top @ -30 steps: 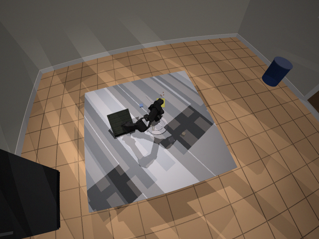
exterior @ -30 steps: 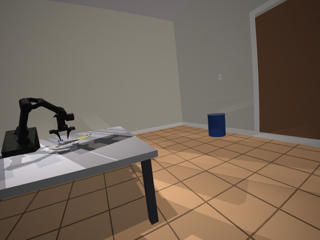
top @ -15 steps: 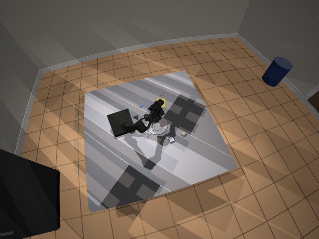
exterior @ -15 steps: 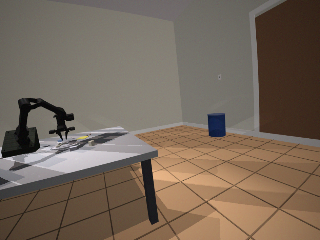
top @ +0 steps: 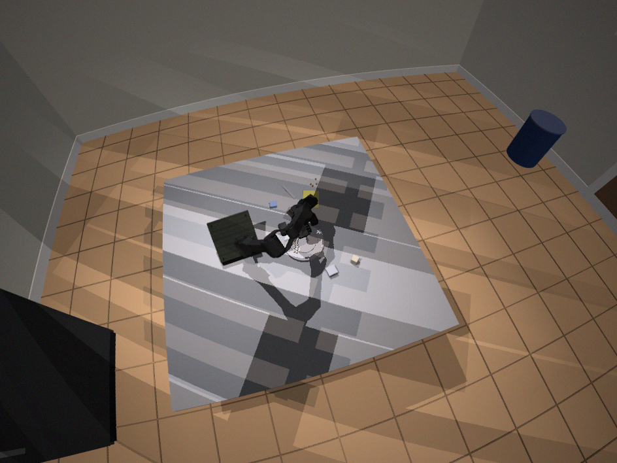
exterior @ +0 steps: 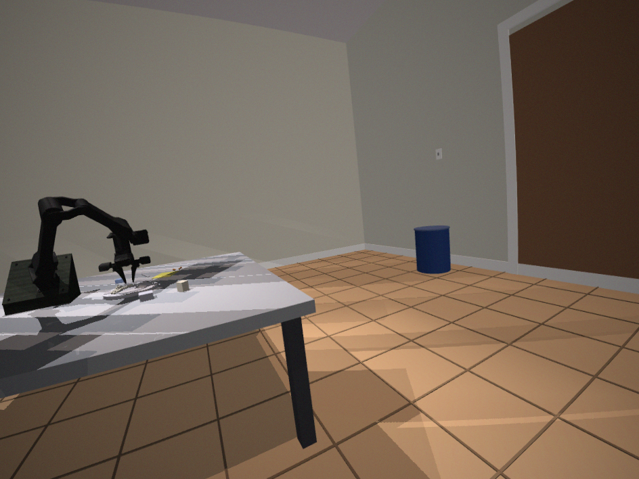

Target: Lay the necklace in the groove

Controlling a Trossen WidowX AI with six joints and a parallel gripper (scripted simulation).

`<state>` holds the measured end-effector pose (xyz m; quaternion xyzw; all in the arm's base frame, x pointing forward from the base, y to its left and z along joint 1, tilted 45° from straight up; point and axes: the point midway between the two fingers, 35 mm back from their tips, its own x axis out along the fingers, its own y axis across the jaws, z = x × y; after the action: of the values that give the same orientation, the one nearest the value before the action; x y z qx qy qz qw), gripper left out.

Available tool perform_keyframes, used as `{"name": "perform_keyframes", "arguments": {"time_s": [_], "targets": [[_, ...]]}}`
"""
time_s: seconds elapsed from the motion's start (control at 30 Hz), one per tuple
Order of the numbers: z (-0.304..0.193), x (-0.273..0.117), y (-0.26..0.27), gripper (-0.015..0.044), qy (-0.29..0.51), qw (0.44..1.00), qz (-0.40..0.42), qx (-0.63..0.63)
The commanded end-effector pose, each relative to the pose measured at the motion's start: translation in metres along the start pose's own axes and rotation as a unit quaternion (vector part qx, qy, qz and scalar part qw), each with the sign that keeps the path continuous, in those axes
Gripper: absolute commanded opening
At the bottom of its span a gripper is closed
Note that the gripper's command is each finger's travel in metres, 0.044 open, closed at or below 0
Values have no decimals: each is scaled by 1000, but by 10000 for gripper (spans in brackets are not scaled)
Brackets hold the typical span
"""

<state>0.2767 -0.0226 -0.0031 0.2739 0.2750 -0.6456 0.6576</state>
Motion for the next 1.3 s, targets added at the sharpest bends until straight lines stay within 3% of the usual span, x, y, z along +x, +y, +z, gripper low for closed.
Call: {"name": "perform_keyframes", "arguments": {"time_s": [0.0, 0.27, 0.43, 1.27], "targets": [[0, 7, -1, 120, -3, 1000, 0, -4], [0, 15, -1, 120, -4, 1000, 0, -5], [1, 13, -1, 0, -1, 1000, -1, 0], [1, 13, -1, 0, -1, 1000, -1, 0]]}}
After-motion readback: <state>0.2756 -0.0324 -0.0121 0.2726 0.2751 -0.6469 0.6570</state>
